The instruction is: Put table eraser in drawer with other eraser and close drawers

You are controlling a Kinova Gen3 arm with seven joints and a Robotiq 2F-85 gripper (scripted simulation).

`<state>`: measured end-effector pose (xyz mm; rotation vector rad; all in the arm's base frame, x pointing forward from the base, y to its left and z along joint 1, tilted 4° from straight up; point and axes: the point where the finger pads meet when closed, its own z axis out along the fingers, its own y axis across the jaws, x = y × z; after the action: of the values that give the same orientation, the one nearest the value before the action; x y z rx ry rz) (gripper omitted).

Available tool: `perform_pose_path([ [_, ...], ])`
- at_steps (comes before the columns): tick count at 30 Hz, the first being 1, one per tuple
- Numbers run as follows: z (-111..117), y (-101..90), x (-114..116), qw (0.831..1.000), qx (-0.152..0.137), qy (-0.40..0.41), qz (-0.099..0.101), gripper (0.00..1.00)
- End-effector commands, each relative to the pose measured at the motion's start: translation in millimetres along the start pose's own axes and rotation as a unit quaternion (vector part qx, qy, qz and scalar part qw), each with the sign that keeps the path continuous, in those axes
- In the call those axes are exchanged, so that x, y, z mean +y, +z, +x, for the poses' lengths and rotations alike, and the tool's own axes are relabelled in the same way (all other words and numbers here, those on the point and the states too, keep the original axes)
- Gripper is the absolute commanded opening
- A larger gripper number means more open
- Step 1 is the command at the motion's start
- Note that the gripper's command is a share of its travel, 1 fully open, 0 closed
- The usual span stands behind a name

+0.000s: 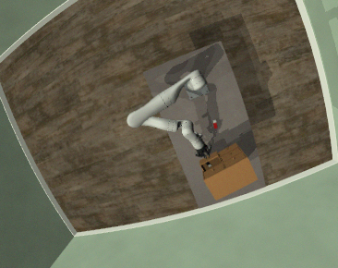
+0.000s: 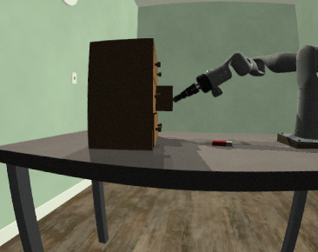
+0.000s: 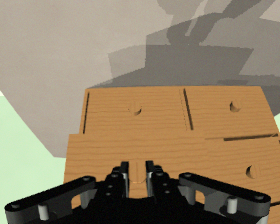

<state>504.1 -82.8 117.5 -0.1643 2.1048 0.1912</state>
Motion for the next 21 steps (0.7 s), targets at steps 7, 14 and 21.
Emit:
perform_pose_path([
  [7,2.2,-5.4,-1.8,1.0,-0.001,0.0,0.002,0.13],
  [14,3.5,-7.7,-1.8,1.0,-0.001,0.0,0.002,0.13],
  [21,3.9,-8.2,-1.8,1.0,-0.001,0.0,0.002,0.13],
])
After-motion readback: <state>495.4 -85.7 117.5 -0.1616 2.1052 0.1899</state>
